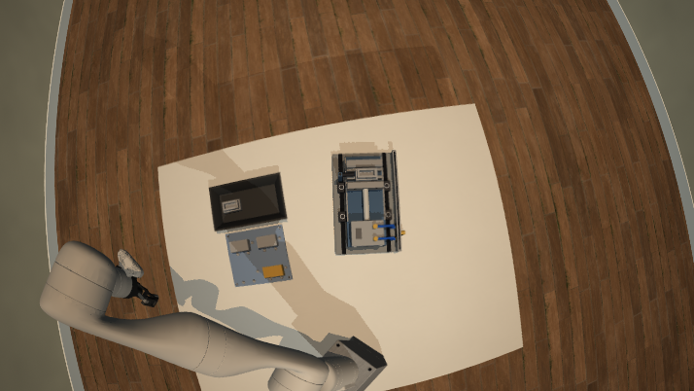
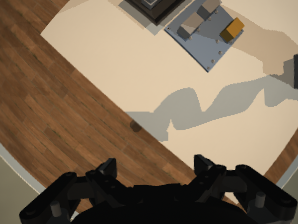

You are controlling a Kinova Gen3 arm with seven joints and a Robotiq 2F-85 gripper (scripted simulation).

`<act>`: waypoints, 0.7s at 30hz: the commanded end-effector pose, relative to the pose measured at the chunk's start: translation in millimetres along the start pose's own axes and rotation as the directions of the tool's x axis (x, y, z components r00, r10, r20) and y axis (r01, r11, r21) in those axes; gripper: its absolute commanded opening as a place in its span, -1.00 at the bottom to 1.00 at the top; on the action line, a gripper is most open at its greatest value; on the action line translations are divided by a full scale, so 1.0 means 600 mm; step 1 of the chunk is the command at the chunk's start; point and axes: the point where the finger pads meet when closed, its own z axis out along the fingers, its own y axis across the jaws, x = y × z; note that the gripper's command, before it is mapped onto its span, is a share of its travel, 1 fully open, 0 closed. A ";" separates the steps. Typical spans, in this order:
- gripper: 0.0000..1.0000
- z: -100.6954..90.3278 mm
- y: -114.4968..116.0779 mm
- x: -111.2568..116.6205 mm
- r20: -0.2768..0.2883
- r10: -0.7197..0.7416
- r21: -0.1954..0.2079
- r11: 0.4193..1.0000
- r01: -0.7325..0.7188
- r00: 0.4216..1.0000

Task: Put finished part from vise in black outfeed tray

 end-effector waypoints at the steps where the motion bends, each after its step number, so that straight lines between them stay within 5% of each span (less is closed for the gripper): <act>1: 1.00 -0.001 -0.001 -0.001 0.001 0.000 0.002 1.000 0.000 1.000; 21: 1.00 -0.001 -0.002 0.003 0.000 0.000 0.002 1.000 0.000 1.000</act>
